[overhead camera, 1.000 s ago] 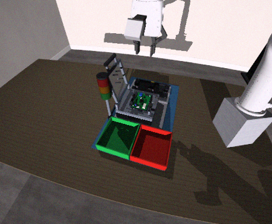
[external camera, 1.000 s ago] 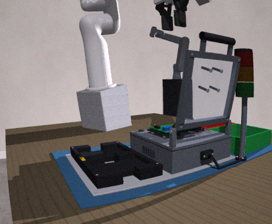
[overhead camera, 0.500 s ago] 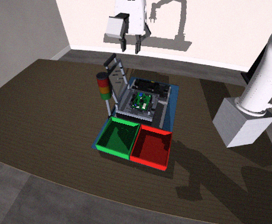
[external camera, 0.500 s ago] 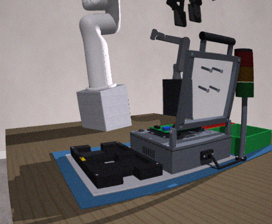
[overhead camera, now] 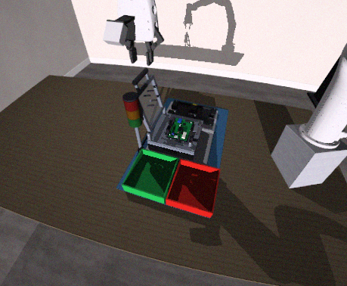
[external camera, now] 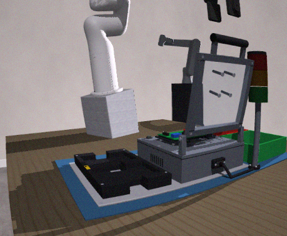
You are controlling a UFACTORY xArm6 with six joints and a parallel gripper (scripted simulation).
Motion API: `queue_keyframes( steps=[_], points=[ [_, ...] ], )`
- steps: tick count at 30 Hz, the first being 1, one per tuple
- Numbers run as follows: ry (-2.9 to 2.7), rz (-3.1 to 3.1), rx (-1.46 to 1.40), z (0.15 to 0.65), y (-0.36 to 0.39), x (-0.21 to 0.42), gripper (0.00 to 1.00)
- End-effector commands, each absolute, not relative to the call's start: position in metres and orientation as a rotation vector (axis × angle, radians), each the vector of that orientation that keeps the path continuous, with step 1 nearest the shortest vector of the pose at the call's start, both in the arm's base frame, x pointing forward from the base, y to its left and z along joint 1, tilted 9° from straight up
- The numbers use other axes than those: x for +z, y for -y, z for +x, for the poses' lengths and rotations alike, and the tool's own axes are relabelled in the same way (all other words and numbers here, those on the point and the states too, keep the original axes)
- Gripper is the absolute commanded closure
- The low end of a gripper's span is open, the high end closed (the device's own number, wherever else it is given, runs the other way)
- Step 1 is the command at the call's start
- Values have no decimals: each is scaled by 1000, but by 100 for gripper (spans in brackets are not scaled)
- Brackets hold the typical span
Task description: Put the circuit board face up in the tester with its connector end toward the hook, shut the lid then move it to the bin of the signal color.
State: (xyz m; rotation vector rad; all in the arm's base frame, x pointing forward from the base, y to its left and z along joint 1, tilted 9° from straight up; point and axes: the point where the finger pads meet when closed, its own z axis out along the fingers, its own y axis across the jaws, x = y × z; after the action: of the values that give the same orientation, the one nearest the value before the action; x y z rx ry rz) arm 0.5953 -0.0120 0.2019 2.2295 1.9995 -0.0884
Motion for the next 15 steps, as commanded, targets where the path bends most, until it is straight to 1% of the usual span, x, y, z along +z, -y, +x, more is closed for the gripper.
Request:
queue_keyframes(
  steps=[1,15],
  points=[
    [-2001,2233,-95,607,13,205,49],
    [-2001,2233,-95,607,13,199,49]
  ],
)
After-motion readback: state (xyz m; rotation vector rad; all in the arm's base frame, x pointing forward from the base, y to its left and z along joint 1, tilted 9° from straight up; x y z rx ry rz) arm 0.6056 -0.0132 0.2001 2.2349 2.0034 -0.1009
